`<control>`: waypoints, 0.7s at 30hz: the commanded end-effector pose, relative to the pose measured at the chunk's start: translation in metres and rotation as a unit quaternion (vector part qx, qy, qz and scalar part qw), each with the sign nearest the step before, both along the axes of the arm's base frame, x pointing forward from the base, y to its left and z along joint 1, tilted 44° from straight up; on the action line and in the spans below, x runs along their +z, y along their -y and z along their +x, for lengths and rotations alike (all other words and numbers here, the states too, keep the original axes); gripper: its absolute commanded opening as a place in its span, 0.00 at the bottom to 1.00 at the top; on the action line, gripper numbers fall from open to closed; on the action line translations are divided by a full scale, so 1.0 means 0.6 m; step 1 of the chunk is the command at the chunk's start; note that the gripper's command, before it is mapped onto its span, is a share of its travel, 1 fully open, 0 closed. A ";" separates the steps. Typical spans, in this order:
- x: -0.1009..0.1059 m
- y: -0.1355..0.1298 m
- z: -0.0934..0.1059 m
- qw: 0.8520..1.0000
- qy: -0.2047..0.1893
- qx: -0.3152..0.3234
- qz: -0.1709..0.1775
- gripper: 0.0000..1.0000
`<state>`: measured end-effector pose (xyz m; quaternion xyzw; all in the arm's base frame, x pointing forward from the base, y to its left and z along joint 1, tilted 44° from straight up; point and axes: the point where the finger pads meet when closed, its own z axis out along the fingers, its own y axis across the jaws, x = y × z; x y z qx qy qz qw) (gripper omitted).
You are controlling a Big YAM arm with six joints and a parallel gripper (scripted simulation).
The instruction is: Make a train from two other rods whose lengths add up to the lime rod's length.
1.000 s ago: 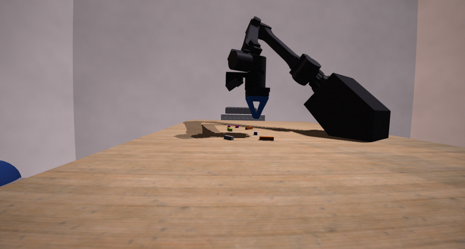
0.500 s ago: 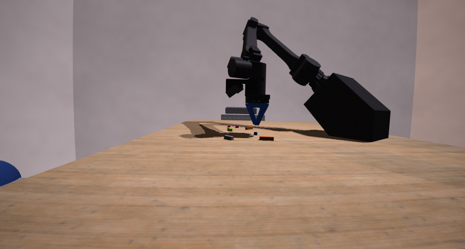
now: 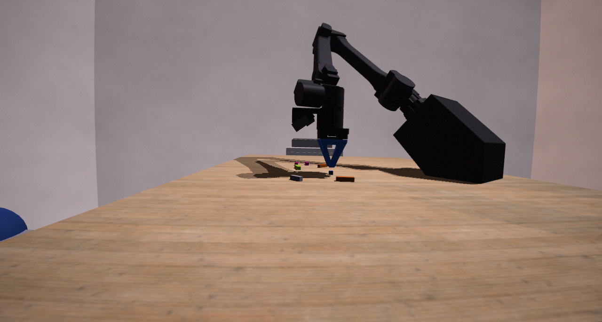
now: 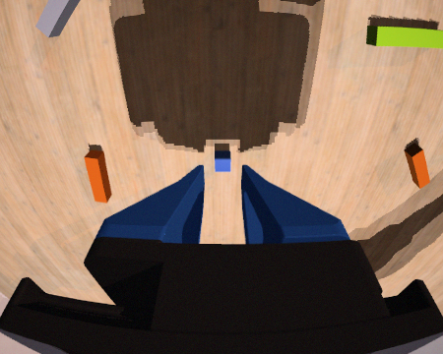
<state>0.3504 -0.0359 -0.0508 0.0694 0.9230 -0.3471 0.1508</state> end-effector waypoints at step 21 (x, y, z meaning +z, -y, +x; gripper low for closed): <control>-0.004 0.005 0.000 1.000 -0.001 0.001 0.000 0.23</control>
